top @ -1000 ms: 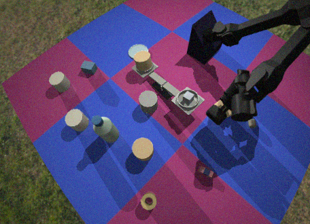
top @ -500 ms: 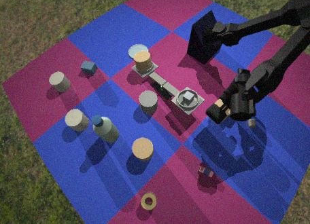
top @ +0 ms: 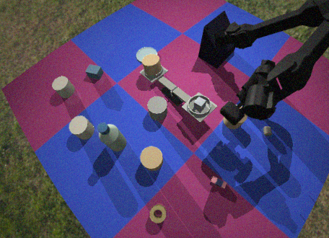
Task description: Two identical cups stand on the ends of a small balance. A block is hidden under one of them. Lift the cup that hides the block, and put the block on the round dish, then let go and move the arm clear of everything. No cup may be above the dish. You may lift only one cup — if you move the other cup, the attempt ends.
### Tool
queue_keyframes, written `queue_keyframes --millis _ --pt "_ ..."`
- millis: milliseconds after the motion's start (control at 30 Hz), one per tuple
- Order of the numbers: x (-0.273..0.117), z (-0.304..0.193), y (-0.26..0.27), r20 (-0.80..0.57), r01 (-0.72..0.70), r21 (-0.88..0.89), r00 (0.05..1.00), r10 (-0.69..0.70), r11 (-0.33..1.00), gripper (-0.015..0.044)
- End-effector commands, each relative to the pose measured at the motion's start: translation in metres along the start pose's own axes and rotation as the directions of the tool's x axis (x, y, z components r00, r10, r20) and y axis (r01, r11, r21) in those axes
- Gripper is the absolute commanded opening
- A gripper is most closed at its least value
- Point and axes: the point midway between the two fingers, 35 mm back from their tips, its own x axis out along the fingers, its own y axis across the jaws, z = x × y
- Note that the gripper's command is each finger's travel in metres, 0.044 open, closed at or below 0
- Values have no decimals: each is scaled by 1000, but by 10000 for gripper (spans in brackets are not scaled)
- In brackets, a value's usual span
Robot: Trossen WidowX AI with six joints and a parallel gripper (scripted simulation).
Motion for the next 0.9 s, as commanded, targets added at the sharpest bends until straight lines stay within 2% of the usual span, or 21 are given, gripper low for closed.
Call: queue_keyframes --millis 0,433,767,867 --pt "-8 -11 -11 -24 54 34 998 -53 998 260" --pt "-15 -12 -25 -13 99 310 995 -100 946 260" --pt "-22 -26 -37 -29 100 609 994 -104 787 260" --pt "-29 -34 -47 -47 134 649 989 -137 749 260"
